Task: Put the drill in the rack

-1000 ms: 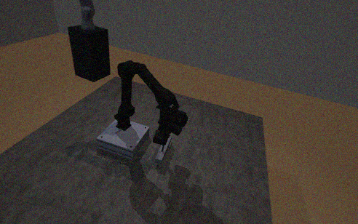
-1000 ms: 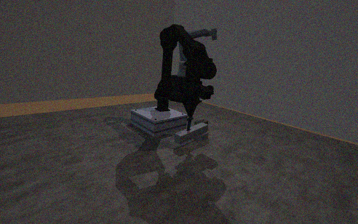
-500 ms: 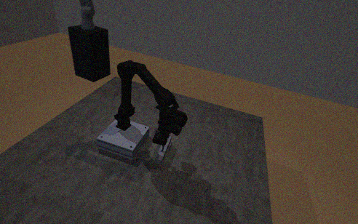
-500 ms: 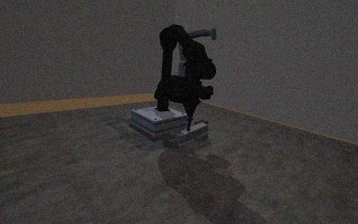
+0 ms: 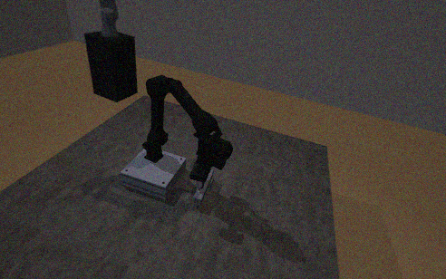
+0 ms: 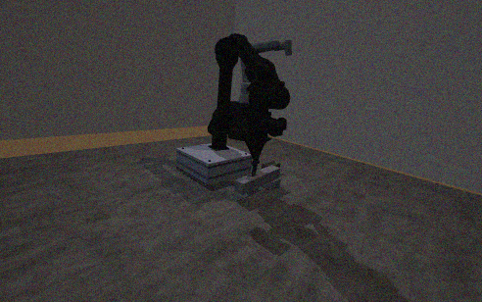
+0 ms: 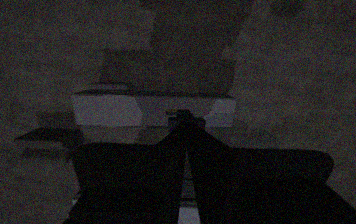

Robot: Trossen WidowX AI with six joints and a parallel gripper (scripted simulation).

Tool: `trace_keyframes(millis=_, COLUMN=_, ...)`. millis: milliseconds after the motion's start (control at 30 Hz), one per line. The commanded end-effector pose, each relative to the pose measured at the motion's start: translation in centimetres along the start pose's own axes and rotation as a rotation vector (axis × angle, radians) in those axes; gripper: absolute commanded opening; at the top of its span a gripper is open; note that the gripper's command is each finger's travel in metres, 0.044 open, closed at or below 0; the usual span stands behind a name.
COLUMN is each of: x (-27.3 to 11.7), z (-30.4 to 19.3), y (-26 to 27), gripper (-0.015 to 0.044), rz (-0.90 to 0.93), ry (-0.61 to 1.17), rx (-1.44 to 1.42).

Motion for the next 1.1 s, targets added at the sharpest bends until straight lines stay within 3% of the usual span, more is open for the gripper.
trace_keyframes(millis=0, x=2.3, z=-0.2, y=-0.1, gripper=0.0, rz=0.01, ry=0.049, rx=0.0)
trace_keyframes(millis=67, x=2.3, z=-0.2, y=-0.1, gripper=0.0, rz=0.01, ry=0.049, rx=0.0)
trace_keyframes(millis=400, x=-5.4, z=0.9, y=-0.4, gripper=0.0263, rz=0.01, ry=0.049, rx=0.0)
trace_keyframes(millis=567, x=-4.6, z=1.1, y=-0.2, gripper=0.0394, rz=0.011, ry=0.04, rx=-0.023)
trace_keyframes(millis=633, x=-3.6, z=1.7, y=1.6, gripper=0.044, rz=0.016, ry=0.039, rx=-0.196)
trace_keyframes(millis=833, x=0.7, z=2.7, y=10.1, gripper=0.044, rz=0.042, ry=0.029, rx=-0.982)
trace_keyframes(millis=1067, x=3.5, z=1.4, y=16.1, gripper=0.044, rz=0.058, ry=0.016, rx=-1.555)
Point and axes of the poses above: the point midway between the two fingers, 35 mm back from their tips, its own x axis out along the fingers, its own y axis across the jaws, z = x × y, the point moved 5 cm from there along -x, back along the fingers, and after that the axes turned 4 degrees about -x, right-handed, at the moved point
